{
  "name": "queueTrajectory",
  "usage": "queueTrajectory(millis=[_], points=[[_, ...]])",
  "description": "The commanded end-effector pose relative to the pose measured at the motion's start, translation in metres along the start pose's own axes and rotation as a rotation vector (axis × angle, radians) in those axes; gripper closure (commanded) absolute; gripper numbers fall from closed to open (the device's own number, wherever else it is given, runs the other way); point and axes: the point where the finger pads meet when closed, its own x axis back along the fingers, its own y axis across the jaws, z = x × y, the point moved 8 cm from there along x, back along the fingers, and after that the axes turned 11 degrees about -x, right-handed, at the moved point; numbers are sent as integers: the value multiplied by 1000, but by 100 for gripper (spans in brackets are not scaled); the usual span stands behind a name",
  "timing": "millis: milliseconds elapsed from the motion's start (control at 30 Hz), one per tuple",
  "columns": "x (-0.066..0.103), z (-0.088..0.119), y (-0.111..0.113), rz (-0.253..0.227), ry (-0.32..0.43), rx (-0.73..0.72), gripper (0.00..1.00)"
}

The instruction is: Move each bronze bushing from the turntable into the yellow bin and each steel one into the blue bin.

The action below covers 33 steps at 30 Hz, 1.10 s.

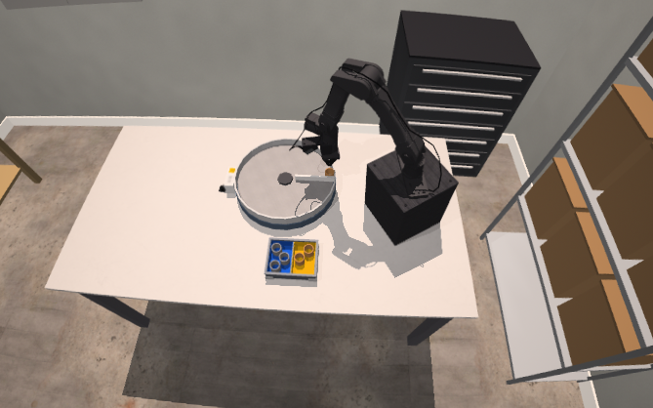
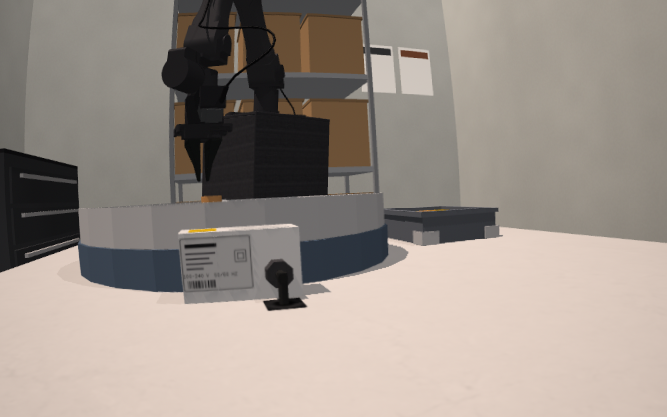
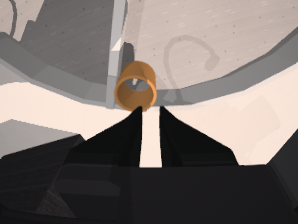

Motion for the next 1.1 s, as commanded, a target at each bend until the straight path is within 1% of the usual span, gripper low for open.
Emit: queueTrajectory(millis=[0,300,333,367,433,500,567,600,633,667,733,767,933,1067], points=[[6,-2,-4,0,-22,-5,86],[6,-2,-4,0,-22,-5,86],[4,-2,-4,0,-21,-5,86],[-4,-1,-4,-5,-14,-5,86],[-9,-8,-6,5,-30,-2,86],[-18,-9,-4,4,-29,-1,86],[-23,-9,-3,4,-29,0,86],[-24,-5,-1,-2,-18,0,86],[-25,-4,-1,-3,-16,0,86],[-18,-8,-3,7,-35,2,86],[-18,-8,-3,7,-35,2,86],[-13,-11,-4,14,-48,3,86],[-17,-6,-2,1,-24,1,86],[-17,-7,-2,2,-25,1,86]])
